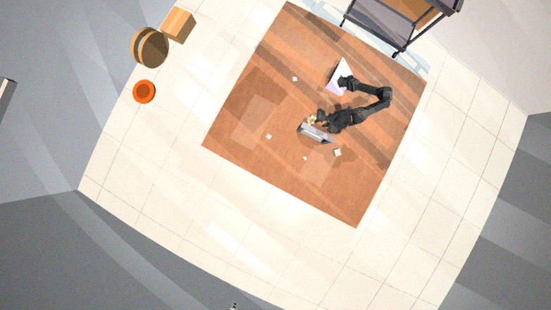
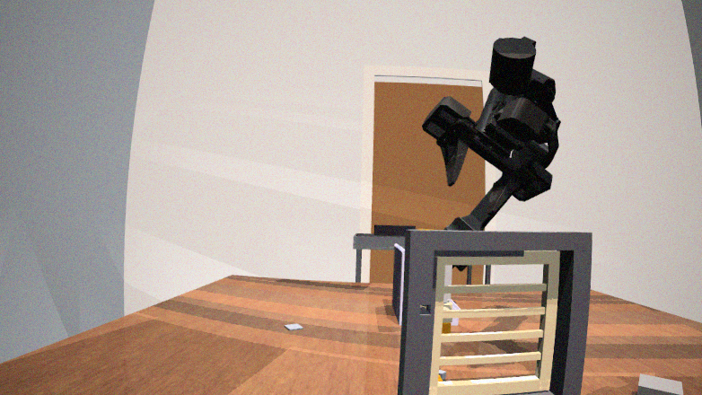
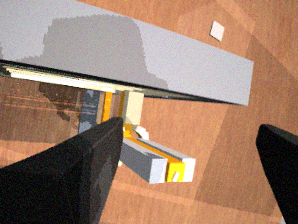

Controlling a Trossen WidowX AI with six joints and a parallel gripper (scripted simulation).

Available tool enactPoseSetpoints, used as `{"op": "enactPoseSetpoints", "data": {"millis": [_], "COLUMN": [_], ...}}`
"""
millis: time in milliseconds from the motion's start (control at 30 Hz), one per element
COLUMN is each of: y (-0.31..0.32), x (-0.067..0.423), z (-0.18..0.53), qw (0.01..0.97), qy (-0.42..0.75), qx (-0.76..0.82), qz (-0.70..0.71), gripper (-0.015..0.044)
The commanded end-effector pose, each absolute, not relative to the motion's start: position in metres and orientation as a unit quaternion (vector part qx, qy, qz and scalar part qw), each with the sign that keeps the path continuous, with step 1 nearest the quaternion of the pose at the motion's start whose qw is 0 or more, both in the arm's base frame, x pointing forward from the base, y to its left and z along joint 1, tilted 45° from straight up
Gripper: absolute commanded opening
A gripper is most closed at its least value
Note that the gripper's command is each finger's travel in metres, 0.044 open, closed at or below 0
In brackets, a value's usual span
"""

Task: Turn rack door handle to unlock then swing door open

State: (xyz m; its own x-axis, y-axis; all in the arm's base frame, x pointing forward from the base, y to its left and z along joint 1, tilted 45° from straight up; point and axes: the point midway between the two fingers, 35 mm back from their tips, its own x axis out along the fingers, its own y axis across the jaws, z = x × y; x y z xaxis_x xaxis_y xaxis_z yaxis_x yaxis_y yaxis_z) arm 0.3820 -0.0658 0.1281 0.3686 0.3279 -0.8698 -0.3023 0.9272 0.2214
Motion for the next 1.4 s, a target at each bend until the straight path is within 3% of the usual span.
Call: {"op": "enactPoseSetpoints", "data": {"millis": [0, 833, 1367], "y": [-0.070, -0.091, -0.079], "x": [0.380, 0.362, 0.362], "z": [0.118, 0.079, 0.067], "qw": [0.806, 0.679, 0.666], "qy": [0.551, 0.615, 0.627], "qx": [0.037, 0.221, 0.219], "qz": [0.215, 0.335, 0.339], "gripper": [0.0298, 0.0298, 0.0298]}}
